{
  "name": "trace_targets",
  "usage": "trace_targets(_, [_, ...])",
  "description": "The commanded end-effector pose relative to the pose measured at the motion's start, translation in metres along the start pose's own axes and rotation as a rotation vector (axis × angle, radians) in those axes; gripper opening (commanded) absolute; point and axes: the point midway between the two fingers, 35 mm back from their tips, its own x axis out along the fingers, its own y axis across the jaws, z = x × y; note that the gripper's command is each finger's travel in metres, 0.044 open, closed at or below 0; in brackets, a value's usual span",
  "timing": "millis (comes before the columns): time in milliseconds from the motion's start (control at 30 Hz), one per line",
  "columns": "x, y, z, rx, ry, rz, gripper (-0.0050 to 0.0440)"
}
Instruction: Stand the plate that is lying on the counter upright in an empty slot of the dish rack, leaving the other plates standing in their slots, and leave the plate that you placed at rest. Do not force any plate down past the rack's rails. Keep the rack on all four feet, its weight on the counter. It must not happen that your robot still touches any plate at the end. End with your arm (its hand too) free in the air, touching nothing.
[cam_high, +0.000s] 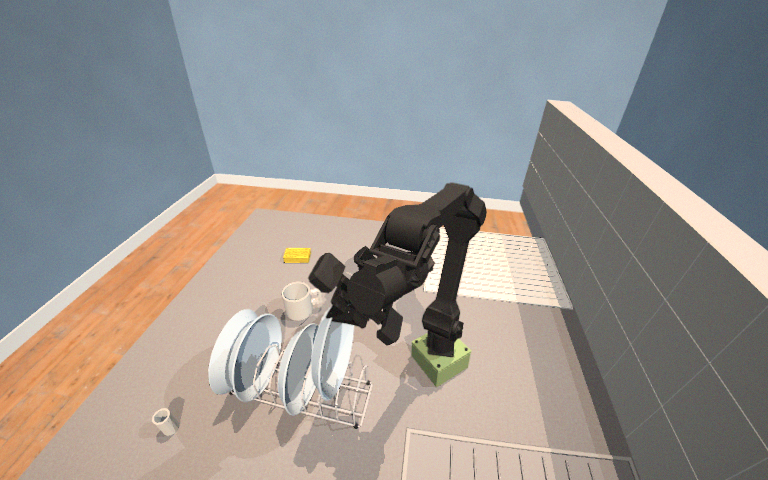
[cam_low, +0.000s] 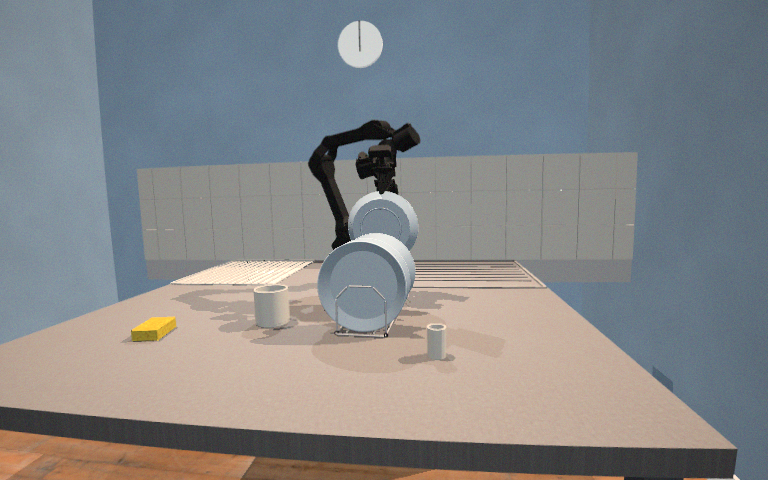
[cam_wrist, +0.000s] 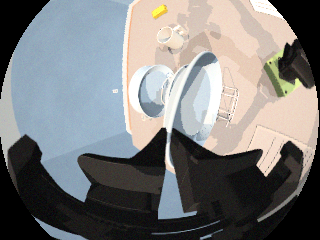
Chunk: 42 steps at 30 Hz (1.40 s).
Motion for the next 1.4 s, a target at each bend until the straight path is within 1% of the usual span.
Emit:
trace_targets(0, [-0.0010, 0.0036, 0.0007, 0.007, -0.004, 0.017, 0.0000])
trace_targets(1100, [-0.0010, 0.0036, 0.0007, 0.007, -0.004, 0.017, 0.0000])
trace_targets(1133, [0.0000, 0.0000, 0.0000, 0.000, 0.000, 0.000, 0.0000])
trace_targets(1367, [0.0000, 0.0000, 0.0000, 0.000, 0.000, 0.000, 0.0000])
